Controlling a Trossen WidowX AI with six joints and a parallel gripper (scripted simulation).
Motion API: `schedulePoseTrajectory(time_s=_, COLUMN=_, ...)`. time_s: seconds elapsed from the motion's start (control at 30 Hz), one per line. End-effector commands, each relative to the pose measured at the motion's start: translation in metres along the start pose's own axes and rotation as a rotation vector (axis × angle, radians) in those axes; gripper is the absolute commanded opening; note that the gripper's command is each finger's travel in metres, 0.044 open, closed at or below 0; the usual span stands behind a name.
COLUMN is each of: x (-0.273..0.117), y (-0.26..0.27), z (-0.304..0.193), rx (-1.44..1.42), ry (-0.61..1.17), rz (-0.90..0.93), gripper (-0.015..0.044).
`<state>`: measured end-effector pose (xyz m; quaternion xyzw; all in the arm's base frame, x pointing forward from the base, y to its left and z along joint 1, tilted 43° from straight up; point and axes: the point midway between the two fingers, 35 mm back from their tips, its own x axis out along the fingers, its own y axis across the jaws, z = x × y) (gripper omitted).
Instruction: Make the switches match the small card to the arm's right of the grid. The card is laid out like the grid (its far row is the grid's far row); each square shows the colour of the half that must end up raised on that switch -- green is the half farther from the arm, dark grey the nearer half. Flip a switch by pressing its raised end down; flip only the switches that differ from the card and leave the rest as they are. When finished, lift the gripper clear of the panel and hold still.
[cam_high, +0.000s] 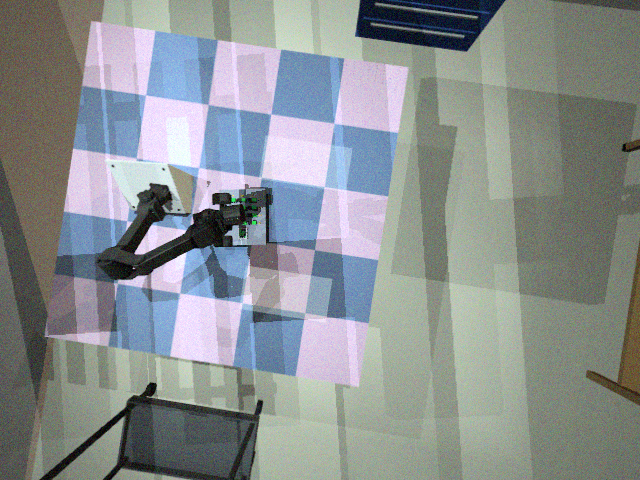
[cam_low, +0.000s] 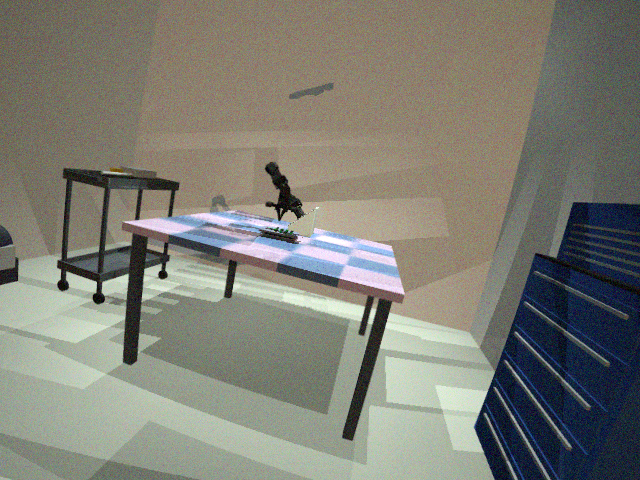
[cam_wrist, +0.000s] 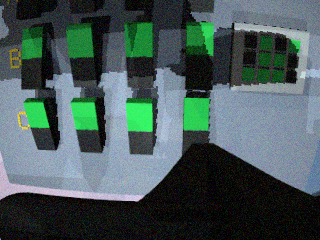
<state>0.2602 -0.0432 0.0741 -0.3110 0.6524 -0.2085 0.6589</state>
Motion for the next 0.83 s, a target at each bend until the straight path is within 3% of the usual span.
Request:
schedulePoseTrajectory(time_s=0.0, x=-0.022, y=-0.002, z=0.0, rx=0.011, ry=-0.019, rz=0.003, gripper=0.0)
schedulePoseTrajectory(time_s=0.3, x=-0.03, y=0.041, z=0.03, rx=0.012, ry=-0.02, rz=0.006, gripper=0.0)
schedulePoseTrajectory(time_s=0.8, x=-0.03, y=0.043, z=0.031, rx=0.012, ry=-0.02, rz=0.006, gripper=0.0)
